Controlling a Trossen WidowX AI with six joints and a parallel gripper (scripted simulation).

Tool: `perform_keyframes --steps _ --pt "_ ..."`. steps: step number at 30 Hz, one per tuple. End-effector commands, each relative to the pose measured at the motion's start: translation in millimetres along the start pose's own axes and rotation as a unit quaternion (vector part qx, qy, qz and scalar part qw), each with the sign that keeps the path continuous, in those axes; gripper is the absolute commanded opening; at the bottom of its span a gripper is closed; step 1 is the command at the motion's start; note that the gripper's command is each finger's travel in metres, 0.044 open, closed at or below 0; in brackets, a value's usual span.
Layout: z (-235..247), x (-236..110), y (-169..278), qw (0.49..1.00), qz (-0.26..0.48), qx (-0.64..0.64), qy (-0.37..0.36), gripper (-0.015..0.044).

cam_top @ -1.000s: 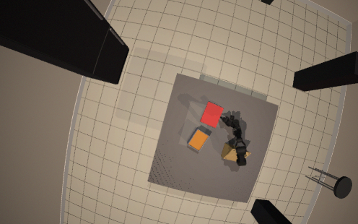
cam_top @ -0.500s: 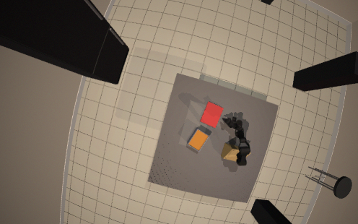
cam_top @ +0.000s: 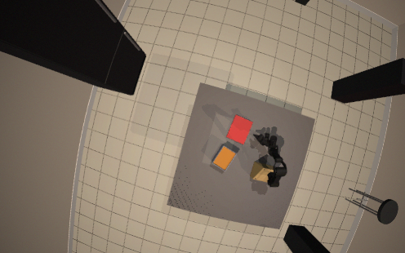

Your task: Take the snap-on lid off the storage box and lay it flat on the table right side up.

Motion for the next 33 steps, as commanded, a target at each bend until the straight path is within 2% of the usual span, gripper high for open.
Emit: perform_keyframes --steps 1,33 --pt "4 -6 -1 1.0 0.002 -0.002 -0.001 0.044" --pt "35 -62 -6 1.0 0.0 -0.002 0.0 0.044"
Point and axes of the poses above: the point midway between the two fingers, 35 mm back from their tips, its own x axis out along the fingers, its own z axis across the jaws, y = z × x, the point moved 8 cm from there along -x, back along the fingers, and after that the axes turned 7 degrees about -x, right-handed, at the moved point
